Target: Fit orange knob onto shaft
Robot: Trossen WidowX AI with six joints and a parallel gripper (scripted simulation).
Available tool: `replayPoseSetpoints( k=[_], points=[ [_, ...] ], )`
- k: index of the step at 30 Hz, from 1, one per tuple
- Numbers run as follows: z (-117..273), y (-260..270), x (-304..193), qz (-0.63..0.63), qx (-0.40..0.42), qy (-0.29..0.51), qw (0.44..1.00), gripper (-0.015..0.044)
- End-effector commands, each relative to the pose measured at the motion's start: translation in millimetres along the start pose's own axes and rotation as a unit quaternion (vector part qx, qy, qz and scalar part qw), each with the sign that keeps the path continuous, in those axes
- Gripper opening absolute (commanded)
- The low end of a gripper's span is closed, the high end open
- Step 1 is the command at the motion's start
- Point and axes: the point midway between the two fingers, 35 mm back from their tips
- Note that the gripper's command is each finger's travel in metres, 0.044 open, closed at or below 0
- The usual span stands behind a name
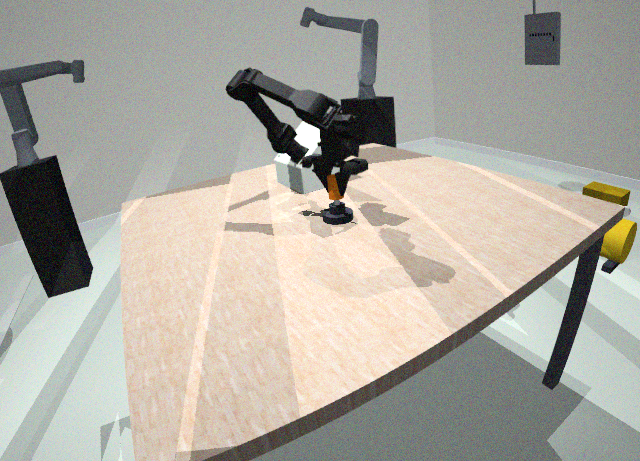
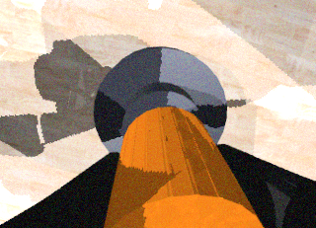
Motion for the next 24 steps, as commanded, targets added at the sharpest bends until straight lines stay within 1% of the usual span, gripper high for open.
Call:
replayPoseSetpoints(
  k=[1, 24],
  points=[
    [1.0, -0.7, 1.4, 0.003, -0.002, 0.0, 1.0, 0.0],
    [-1.8, 0.8, 2.0, 0.003, -0.002, 0.0, 1.0, 0.0]
  ],
)
Point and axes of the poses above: the point midway between the two fingers, 35 mm back from their tips, its own z axis back along the fingers, its own y axis across the jaws, x = y × z, and after that the axes turned 5 degrees about z, right-handed
